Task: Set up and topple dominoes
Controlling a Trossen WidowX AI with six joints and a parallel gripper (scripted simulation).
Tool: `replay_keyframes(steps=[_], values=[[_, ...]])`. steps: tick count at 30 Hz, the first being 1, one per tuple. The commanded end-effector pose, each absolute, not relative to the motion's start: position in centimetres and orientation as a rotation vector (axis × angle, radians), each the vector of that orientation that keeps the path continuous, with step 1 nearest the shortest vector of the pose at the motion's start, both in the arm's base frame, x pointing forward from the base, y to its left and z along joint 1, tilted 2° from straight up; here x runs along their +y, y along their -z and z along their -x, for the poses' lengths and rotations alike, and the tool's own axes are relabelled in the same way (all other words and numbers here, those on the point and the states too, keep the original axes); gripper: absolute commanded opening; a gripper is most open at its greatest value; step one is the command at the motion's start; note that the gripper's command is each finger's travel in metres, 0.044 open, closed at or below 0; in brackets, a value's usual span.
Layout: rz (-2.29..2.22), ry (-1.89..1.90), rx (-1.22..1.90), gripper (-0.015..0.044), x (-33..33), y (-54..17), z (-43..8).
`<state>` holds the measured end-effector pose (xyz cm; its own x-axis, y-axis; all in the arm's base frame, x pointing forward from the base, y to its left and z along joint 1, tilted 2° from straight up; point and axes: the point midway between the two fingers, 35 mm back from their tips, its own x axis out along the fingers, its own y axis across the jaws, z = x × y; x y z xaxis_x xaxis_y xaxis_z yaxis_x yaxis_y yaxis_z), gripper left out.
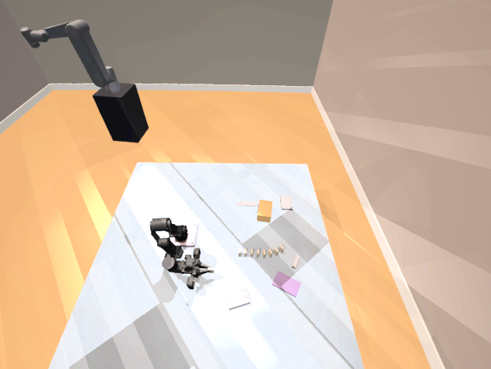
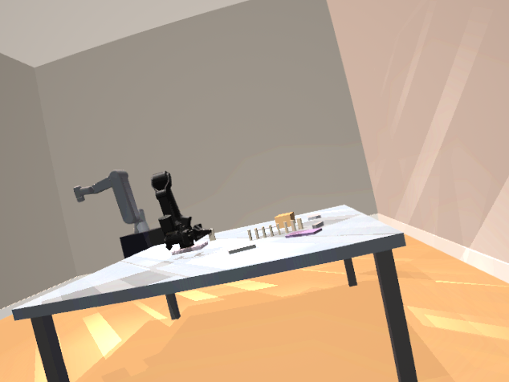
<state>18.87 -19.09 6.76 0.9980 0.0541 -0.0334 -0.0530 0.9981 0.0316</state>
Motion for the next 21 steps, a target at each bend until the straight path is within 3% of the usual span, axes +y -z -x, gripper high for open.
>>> replay_keyframes(steps=[1,21], values=[[-0.038,-0.060,0.033,0.0024,-18.9,-6.7,-18.8],[-0.037,-0.070,0.055,0.0024,-19.1,-3.4,-19.3]])
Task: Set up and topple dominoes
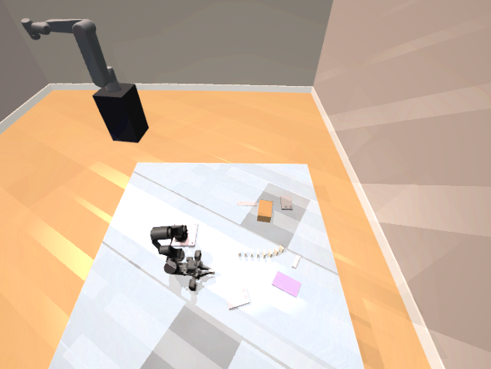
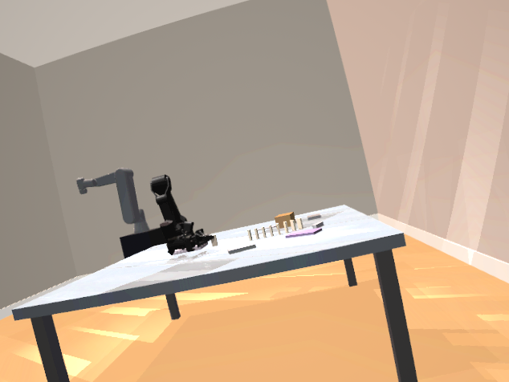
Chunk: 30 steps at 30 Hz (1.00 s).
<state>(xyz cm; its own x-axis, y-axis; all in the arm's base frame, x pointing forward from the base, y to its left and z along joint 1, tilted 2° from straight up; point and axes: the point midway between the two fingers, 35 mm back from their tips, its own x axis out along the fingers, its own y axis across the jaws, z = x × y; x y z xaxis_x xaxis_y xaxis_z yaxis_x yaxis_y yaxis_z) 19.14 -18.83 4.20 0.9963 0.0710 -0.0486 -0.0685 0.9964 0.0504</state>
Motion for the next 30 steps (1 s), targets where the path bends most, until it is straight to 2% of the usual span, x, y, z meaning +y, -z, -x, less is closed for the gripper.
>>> replay_keyframes(steps=[1,14,30], values=[[-0.037,-0.071,0.057,0.0024,-19.09,-3.07,-19.29],[-0.037,-0.072,0.060,0.0024,-19.07,-2.66,-19.33],[-0.037,-0.072,0.060,0.0440,-19.09,-2.77,-19.34]])
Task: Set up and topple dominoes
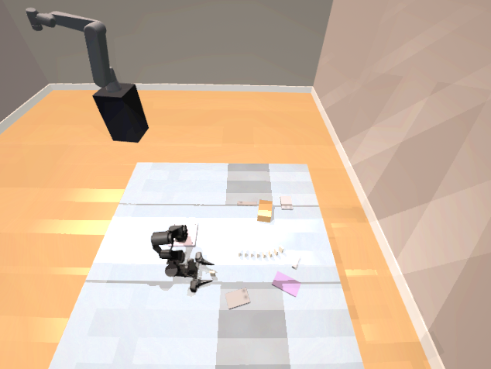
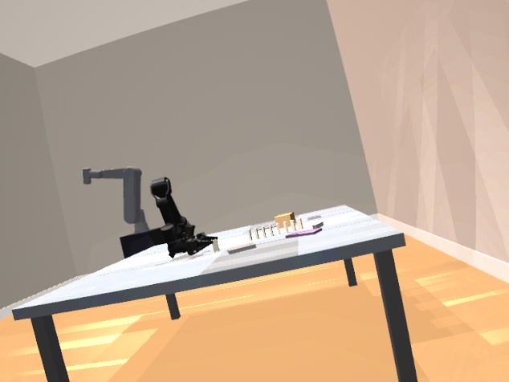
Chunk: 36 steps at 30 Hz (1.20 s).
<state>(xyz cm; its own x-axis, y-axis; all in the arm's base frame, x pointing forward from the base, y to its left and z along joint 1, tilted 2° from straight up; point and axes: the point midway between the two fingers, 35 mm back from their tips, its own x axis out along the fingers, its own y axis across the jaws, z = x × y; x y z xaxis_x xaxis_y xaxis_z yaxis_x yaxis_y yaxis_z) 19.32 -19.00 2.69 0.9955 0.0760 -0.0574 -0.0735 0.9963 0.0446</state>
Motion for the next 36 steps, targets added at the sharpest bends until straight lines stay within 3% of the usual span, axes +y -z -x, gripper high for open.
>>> replay_keyframes(steps=[1,13,17,27,36], values=[[-0.038,-0.073,0.060,0.0440,-19.1,-3.1,-19.4],[-0.040,-0.074,0.061,0.0440,-19.1,-7.7,-19.6],[-0.010,-0.063,0.121,0.0440,-20.4,-7.5,-21.9],[0.438,-0.123,0.581,0.0440,-22.7,-7.9,-30.2],[1.013,-0.536,1.004,0.0440,-21.4,-9.4,-29.0]])
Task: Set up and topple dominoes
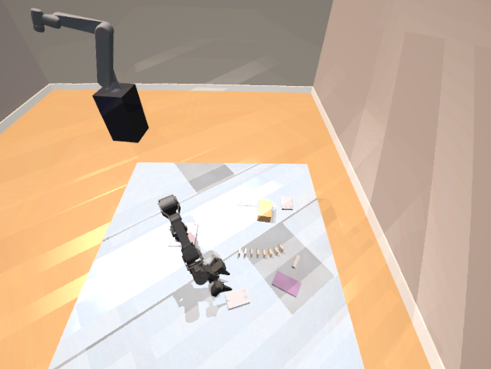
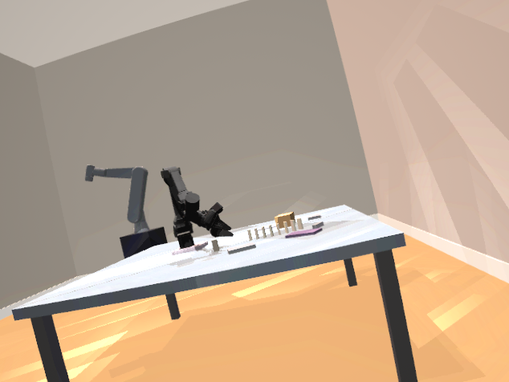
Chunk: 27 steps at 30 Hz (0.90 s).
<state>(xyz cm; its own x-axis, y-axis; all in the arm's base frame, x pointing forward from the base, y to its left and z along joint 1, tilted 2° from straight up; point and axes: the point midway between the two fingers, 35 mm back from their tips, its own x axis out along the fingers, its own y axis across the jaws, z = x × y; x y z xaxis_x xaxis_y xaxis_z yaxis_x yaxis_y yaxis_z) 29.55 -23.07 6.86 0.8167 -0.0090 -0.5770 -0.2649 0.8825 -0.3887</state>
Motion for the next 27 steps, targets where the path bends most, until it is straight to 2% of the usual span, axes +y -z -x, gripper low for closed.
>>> replay_keyframes(steps=[1,12,27], values=[[1.036,-0.587,1.033,0.0440,-21.0,-9.4,-28.6],[1.267,-1.262,1.189,0.0440,-18.6,-11.8,-22.5],[1.267,-1.268,1.189,0.0440,-18.6,-11.7,-22.4]])
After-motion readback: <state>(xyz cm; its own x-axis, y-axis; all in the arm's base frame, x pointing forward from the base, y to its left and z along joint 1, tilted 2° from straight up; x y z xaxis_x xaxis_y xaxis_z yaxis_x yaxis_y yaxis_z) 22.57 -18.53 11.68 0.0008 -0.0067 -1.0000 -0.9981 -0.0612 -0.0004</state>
